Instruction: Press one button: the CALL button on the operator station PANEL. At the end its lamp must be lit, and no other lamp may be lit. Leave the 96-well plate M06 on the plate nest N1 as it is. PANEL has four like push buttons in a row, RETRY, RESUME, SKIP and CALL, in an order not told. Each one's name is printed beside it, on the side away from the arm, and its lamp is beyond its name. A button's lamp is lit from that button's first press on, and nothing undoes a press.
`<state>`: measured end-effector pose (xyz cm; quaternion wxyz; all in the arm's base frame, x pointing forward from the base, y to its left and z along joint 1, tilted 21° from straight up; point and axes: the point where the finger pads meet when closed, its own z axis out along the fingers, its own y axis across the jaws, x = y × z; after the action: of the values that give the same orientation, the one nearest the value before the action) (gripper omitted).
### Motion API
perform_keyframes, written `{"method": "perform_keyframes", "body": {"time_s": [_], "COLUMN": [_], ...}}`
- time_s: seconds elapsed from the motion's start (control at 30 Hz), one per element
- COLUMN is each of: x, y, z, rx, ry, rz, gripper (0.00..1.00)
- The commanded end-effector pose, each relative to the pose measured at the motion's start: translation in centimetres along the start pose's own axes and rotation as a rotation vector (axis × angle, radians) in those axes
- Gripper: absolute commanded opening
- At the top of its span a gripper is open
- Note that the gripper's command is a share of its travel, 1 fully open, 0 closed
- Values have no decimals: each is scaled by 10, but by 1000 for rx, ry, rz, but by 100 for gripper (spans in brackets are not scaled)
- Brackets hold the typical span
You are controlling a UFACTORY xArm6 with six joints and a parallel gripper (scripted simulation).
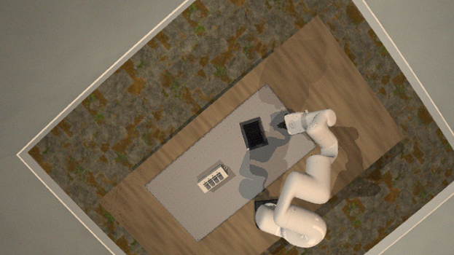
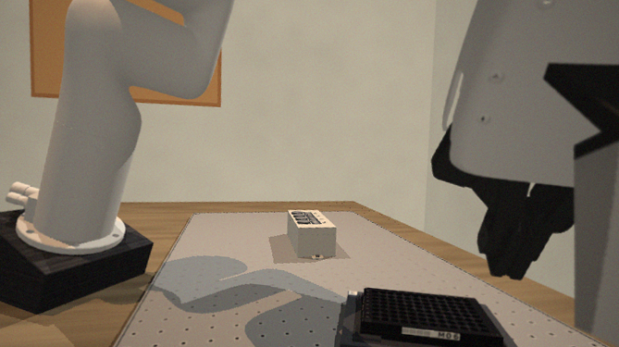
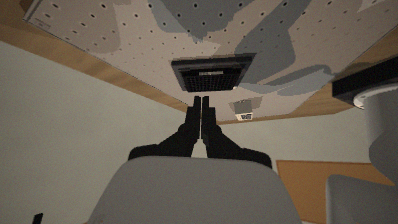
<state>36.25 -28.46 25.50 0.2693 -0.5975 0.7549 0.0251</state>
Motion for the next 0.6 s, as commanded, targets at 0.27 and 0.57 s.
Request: {"method": "perform_keyframes", "body": {"time_s": [0.27, 0.57], "x": [-37, -60], "y": [4, 10], "z": [36, 58], "rx": [-132, -196], "ry": [49, 75], "rz": [-135, -212], "gripper": [0, 0]}}
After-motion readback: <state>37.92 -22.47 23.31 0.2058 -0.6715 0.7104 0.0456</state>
